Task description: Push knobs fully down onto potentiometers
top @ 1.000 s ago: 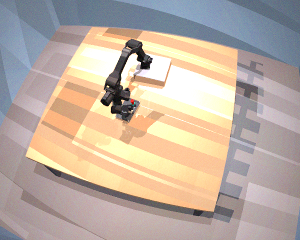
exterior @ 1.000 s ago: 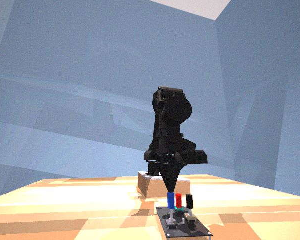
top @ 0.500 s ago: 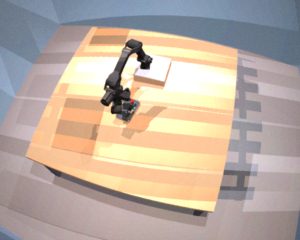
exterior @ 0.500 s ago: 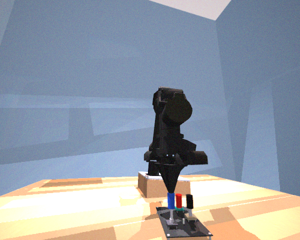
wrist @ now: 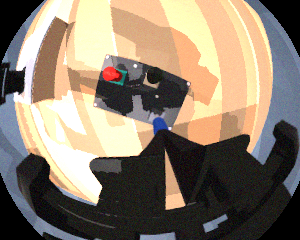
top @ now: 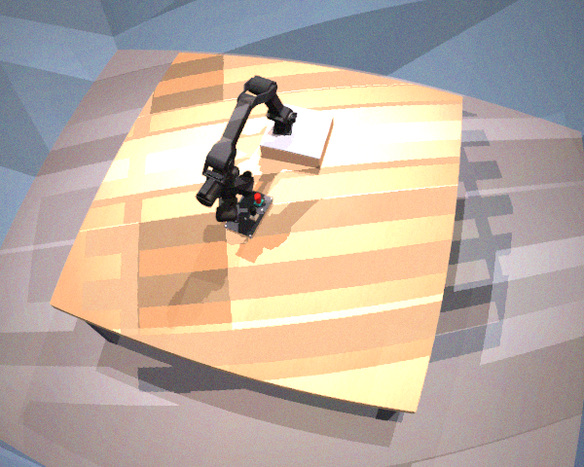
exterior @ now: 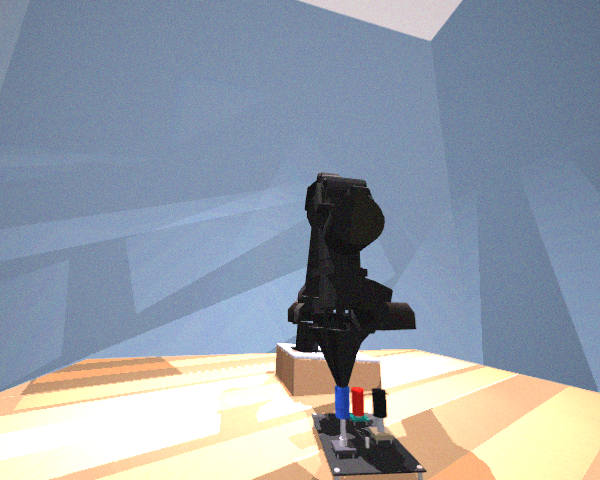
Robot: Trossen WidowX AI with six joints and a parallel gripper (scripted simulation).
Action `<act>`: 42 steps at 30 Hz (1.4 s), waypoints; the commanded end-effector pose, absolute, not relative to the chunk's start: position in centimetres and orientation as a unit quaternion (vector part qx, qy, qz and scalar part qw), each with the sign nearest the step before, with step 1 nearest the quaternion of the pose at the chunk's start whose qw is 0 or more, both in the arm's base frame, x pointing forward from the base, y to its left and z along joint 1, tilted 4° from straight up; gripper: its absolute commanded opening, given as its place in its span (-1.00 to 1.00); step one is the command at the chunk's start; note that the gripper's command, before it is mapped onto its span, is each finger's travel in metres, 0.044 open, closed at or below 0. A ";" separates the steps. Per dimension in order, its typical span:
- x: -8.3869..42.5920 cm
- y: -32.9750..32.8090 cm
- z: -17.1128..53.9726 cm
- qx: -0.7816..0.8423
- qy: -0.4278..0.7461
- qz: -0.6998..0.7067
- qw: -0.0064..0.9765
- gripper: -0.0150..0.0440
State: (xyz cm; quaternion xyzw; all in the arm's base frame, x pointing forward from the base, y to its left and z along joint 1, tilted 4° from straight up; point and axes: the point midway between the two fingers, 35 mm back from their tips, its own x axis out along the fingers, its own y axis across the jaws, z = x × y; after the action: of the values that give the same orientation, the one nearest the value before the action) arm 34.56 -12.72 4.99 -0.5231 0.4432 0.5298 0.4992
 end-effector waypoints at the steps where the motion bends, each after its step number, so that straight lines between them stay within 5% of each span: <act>1: 34.6 -12.7 4.4 -0.523 0.444 0.530 0.498 -0.49; 42: 34.7 -12.6 2.5 -0.523 0.444 0.530 0.498 -0.49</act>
State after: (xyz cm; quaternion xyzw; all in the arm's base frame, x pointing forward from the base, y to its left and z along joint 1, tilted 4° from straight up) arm 34.55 -12.61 3.63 -0.5259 0.4417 0.5283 0.4992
